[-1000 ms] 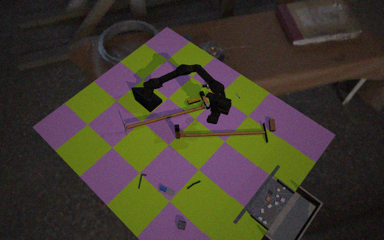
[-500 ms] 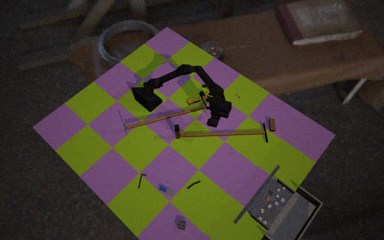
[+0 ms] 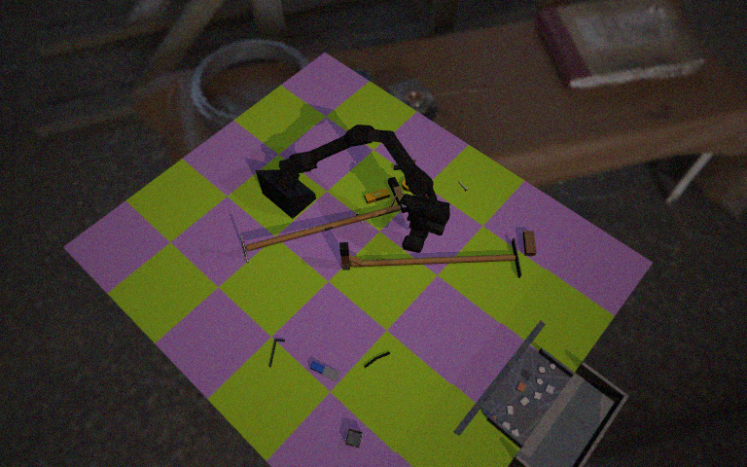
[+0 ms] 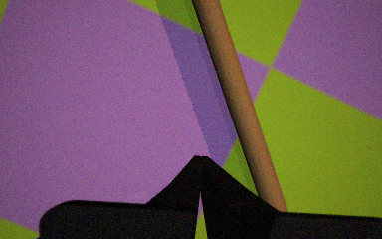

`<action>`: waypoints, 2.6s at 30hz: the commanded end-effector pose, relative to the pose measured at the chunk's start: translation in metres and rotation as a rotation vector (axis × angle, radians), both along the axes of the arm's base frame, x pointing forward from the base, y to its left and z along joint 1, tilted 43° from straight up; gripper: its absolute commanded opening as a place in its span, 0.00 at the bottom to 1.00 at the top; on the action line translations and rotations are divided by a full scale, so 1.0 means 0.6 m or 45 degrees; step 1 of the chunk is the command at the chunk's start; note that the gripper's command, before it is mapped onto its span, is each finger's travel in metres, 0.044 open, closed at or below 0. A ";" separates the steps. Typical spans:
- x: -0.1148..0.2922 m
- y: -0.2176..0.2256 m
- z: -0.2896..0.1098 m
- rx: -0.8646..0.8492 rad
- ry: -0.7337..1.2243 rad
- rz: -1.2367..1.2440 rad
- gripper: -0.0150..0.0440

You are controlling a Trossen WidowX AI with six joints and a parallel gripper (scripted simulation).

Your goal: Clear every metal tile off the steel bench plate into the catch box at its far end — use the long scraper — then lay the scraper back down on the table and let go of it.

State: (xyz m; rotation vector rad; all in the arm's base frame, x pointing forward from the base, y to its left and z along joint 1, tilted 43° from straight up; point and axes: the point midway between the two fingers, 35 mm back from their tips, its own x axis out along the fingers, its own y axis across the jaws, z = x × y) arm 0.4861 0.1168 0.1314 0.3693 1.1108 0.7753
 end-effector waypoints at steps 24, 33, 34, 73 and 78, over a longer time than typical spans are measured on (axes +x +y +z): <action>-0.013 0.069 -0.068 0.010 0.013 -0.020 0.25; -0.008 0.071 -0.076 0.011 0.014 -0.021 0.25; -0.007 0.070 -0.076 0.011 0.013 -0.021 0.25; 0.045 0.041 -0.102 0.007 0.012 -0.021 0.25; 0.051 0.037 -0.106 0.007 0.012 -0.021 0.25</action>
